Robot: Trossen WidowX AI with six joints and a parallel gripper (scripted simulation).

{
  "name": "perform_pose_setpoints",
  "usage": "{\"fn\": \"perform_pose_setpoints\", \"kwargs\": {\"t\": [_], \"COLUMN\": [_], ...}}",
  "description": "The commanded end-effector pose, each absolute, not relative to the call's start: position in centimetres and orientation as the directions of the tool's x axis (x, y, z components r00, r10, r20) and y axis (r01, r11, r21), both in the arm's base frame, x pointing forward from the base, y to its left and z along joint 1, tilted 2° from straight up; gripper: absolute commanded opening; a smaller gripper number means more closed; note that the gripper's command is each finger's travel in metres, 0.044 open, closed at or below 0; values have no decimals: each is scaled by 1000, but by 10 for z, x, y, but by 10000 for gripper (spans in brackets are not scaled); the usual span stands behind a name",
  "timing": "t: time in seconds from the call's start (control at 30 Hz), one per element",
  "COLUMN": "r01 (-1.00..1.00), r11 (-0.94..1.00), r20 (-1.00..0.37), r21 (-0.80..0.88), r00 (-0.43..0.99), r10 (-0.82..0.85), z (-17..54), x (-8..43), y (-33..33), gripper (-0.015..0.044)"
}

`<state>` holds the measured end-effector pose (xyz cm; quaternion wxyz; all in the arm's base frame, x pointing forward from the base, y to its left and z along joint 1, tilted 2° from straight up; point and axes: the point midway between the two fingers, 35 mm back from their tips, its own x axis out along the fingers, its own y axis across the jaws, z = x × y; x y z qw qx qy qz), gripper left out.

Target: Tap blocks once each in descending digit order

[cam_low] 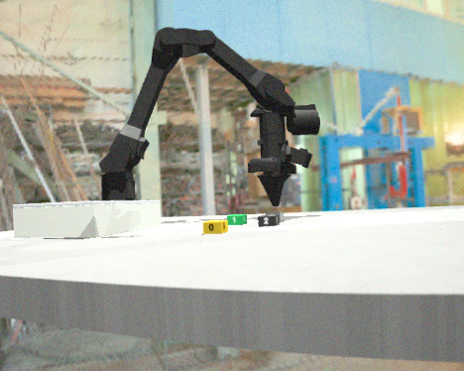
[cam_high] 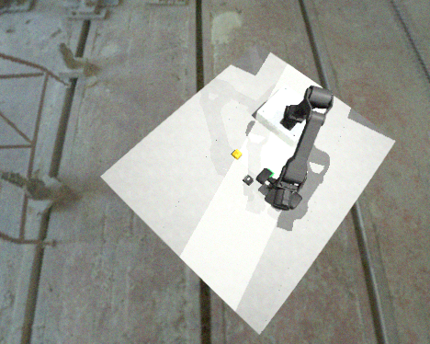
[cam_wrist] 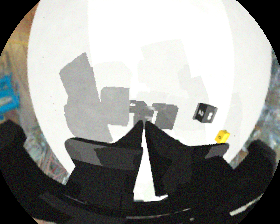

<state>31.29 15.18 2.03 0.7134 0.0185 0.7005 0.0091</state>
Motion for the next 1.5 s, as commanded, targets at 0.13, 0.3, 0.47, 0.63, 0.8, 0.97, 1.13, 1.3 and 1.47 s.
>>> {"fn": "perform_pose_setpoints", "kwargs": {"t": [0.13, 0.3, 0.47, 0.63, 0.8, 0.97, 1.13, 1.3, 1.47], "r01": [15, 15, 15, 15, 15, 15, 15, 15, 15], "r11": [999, 999, 999, 999, 999, 999, 999, 999, 999], "r20": [-999, -999, -999, -999, -999, -999, -999, -999, -999], "r21": [42, 42, 42, 39, 33, 33, 33, 33, 33], "r00": [30, 30, 30, 31, 32, 32, 32, 32, 32], "r10": [42, 42, 42, 39, 33, 32, 32, 32, 32], "z": [56, 114, 114, 112, 110, 110, 52, 29, 28], "x": [316, 312, 312, 324, 336, 336, 340, 338, 338], "y": [152, 149, 149, 112, 37, 27, 29, 30, 30], "gripper": [20, 20, 20, 20, 20, 20, 20, 20, 20]}}
